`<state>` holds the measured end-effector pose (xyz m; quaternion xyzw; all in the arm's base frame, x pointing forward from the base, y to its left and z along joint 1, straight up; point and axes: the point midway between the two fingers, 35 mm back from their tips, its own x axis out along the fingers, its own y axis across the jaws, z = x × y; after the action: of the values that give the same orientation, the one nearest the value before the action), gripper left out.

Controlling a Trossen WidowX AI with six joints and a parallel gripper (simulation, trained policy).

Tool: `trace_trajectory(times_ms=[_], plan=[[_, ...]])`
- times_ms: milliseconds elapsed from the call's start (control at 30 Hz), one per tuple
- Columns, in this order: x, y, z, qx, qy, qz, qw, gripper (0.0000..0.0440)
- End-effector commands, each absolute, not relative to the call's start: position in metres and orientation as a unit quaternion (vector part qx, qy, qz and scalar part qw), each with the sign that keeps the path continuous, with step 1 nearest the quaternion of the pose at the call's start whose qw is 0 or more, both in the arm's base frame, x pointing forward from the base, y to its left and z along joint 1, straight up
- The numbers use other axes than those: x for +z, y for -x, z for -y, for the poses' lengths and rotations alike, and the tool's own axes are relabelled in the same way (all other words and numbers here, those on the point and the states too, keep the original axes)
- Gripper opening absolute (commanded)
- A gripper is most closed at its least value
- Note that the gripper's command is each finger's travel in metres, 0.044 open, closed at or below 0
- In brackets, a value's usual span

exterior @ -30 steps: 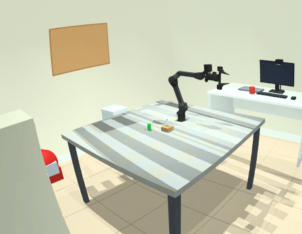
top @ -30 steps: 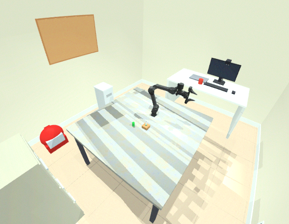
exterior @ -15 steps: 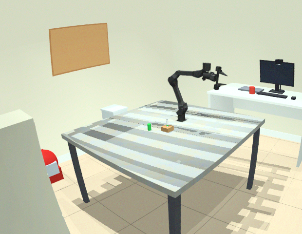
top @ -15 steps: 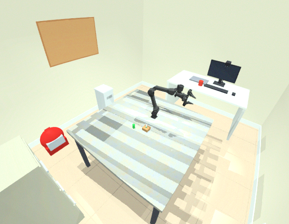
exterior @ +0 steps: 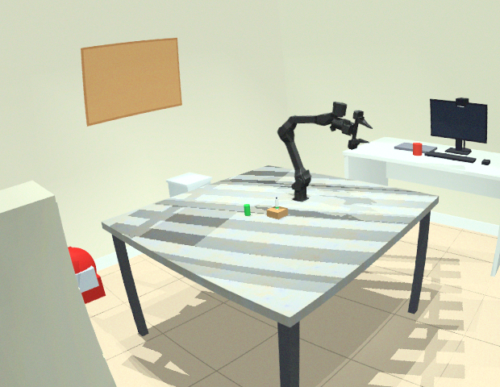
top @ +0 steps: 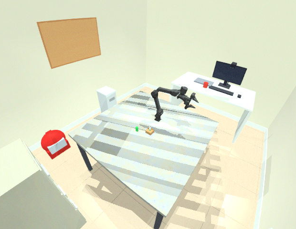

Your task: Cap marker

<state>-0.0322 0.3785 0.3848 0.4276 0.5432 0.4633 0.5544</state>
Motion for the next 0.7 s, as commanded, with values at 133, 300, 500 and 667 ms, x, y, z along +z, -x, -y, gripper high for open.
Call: trace_trajectory(times_ms=[133, 300, 500, 667], plan=[[0.384, 0.015, -0.372, 0.436, -0.429, -0.555, 0.564, 0.0332], [0.381, 0.003, -0.369, 0.416, -0.428, -0.562, 0.572, 0.0332], [0.377, -0.010, -0.363, 0.392, -0.428, -0.570, 0.582, 0.0332], [0.374, -0.022, -0.359, 0.371, -0.429, -0.576, 0.589, 0.0333]])
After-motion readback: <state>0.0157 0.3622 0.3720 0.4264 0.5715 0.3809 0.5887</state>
